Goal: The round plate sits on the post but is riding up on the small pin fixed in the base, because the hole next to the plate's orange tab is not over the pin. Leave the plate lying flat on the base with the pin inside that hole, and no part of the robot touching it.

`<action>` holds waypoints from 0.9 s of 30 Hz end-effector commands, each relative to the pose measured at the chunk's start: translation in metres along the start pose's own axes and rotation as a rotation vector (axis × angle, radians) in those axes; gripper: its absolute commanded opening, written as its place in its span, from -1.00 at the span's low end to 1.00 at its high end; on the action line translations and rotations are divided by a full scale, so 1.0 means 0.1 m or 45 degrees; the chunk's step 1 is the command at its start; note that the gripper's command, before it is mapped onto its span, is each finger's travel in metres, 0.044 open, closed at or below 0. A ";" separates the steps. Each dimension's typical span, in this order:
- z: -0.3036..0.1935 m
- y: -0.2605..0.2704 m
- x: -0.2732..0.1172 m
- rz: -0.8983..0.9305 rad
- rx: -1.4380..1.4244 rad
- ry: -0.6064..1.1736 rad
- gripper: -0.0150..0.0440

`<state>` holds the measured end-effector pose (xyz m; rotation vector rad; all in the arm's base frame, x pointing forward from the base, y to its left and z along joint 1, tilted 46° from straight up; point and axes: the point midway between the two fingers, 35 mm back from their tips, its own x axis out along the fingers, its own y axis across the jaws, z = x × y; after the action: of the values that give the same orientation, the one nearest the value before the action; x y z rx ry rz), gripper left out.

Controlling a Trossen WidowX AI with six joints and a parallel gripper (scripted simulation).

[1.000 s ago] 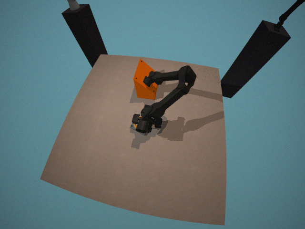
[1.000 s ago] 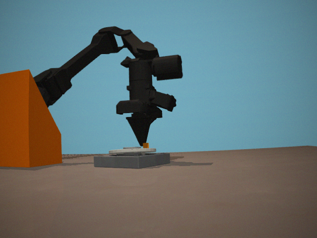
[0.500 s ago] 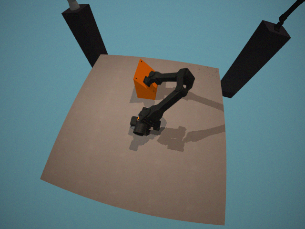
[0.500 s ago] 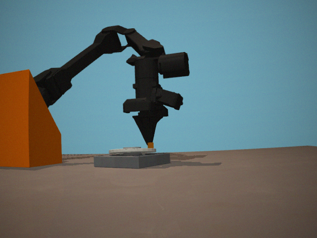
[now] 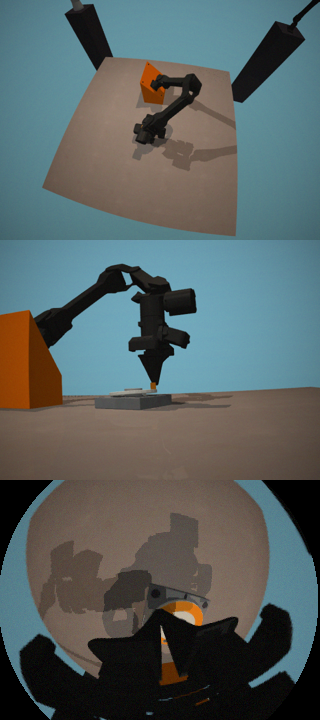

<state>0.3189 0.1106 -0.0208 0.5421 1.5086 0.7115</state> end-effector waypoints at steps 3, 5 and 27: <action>0.02 -0.08 0.01 -0.007 0.005 0.009 -0.49; 0.03 -0.09 0.01 -0.007 0.005 0.009 -0.49; 0.07 -0.28 0.00 -0.008 0.004 0.009 -0.49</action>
<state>0.3296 0.0938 -0.0357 0.5401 1.5062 0.7102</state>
